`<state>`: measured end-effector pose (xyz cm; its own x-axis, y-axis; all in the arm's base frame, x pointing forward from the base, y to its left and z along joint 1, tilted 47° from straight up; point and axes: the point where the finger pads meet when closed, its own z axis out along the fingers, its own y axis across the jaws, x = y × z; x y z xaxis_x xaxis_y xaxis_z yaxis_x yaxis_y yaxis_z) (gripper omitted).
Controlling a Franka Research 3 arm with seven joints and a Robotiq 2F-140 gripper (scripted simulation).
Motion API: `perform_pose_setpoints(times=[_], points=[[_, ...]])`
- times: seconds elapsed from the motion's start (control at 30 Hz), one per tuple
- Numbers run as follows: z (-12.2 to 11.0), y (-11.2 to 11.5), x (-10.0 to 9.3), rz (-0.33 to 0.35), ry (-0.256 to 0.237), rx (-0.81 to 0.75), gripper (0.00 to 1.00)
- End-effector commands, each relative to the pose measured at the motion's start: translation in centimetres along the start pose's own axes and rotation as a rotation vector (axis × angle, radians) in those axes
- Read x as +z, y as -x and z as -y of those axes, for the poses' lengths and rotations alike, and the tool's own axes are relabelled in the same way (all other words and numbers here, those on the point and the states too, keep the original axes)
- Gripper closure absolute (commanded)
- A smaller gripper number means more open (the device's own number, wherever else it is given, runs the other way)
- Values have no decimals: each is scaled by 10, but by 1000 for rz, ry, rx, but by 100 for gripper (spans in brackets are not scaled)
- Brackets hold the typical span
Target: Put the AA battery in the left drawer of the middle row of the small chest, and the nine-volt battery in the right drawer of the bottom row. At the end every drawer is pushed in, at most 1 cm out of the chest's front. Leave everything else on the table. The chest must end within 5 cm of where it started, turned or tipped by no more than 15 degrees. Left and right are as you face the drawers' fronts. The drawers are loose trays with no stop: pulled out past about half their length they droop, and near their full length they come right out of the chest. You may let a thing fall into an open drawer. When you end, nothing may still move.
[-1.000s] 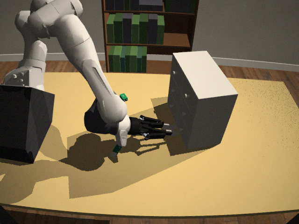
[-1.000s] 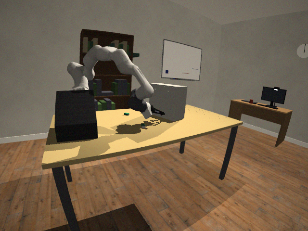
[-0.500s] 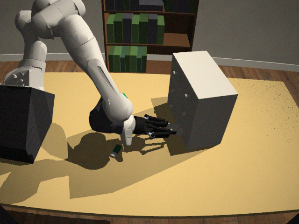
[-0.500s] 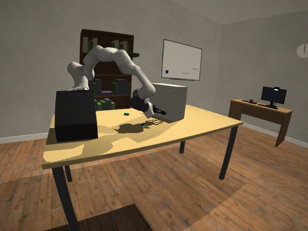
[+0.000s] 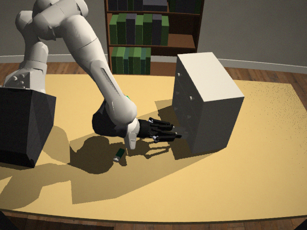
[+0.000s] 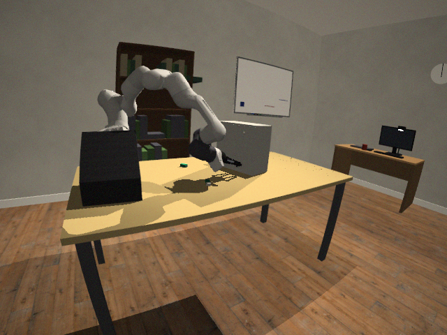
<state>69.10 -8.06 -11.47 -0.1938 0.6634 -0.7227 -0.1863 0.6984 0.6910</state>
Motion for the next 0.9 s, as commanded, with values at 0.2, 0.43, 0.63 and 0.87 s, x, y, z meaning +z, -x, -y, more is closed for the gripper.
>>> perform_pose_setpoints(times=[0.2,0.43,0.63,0.87], points=[[0,-1,1,-1,-2,7,80],[0,-1,1,-1,-2,7,92],[0,-1,1,-1,-2,7,92],[0,-1,1,-1,-2,7,92]])
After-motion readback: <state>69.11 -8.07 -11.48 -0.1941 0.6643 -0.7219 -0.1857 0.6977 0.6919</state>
